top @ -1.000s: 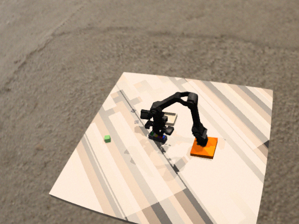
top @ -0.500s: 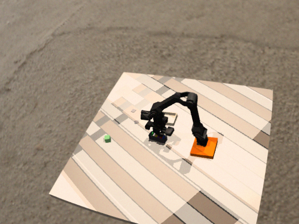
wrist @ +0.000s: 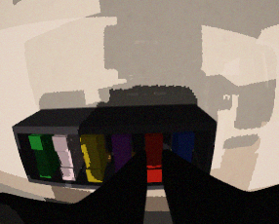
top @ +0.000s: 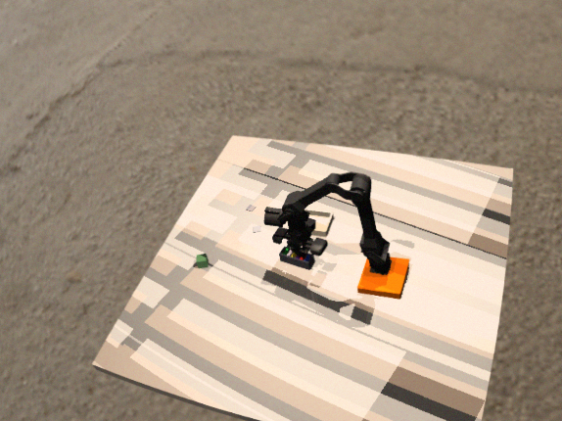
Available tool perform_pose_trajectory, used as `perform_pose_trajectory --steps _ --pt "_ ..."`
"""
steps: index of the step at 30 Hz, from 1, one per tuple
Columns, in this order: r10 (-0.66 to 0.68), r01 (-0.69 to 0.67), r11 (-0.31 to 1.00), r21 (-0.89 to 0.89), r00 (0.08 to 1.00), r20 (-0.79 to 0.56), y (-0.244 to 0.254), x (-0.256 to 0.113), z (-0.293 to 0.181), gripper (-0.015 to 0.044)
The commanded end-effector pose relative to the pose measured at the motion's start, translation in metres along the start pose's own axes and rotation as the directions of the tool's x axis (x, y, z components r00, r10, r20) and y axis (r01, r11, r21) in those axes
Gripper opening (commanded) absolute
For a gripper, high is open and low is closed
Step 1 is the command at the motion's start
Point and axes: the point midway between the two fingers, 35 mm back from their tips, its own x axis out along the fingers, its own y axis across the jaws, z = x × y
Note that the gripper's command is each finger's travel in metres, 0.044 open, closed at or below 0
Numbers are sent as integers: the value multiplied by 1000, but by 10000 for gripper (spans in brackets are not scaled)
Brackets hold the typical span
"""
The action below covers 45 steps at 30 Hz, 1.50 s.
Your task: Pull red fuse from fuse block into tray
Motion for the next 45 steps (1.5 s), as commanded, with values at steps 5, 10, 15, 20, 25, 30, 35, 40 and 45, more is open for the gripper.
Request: perform_pose_trajectory --steps 5,10,15,20,25,30,35,40,45 --pt "0 0 1000 0 1000 0 0 -4 0 0" --pt "0 0 1000 1 1000 0 0 -7 0 0" --pt "0 0 1000 1 1000 1 0 -9 0 0" --pt "1 -1 1000 1 1000 1 1 -12 0 0" --pt "1 -1 1000 1 1000 1 1 -14 0 0" --pt "1 -1 1000 2 1000 1 1 -17 0 0" --pt "1 -1 1000 2 1000 1 1 -19 0 0" --pt "1 -1 1000 2 1000 2 1 -22 0 0" --pt "1 -1 1000 2 1000 2 1 -24 0 0"
